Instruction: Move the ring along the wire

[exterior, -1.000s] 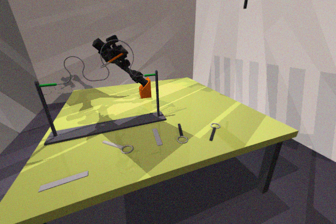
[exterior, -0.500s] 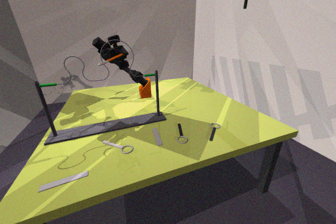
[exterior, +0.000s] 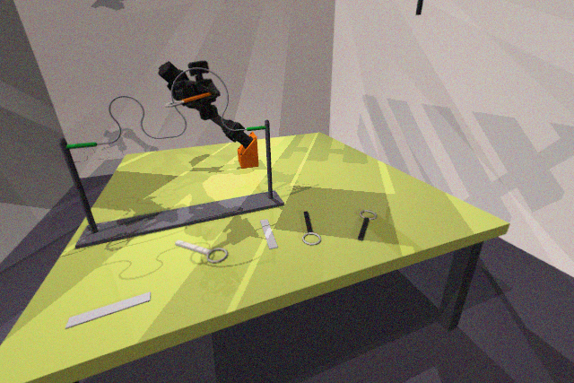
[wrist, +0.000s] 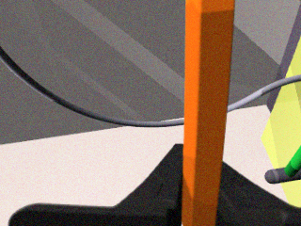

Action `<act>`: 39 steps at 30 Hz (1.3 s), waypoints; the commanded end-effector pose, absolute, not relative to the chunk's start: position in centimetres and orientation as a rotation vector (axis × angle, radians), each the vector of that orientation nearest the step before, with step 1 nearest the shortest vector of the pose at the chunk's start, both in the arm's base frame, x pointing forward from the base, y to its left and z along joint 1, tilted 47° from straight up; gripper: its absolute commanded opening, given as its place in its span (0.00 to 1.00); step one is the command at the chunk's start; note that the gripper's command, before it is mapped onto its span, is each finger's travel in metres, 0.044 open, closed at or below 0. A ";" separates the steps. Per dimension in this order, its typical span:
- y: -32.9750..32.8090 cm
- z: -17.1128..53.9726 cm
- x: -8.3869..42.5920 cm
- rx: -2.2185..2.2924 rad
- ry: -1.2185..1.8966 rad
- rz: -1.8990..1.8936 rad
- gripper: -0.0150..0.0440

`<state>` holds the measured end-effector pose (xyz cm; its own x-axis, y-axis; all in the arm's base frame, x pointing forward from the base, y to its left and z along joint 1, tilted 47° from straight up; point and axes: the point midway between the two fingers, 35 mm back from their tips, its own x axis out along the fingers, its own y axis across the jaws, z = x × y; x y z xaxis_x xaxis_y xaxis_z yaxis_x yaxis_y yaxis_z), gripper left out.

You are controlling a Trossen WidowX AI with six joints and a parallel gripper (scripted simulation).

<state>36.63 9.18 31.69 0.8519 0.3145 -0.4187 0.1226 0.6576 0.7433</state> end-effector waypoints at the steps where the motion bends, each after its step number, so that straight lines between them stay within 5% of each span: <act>1: 9.1 31.9 36.7 0.810 0.550 0.107 0.00; 39: 7.7 30.8 36.7 0.374 0.547 -0.002 0.00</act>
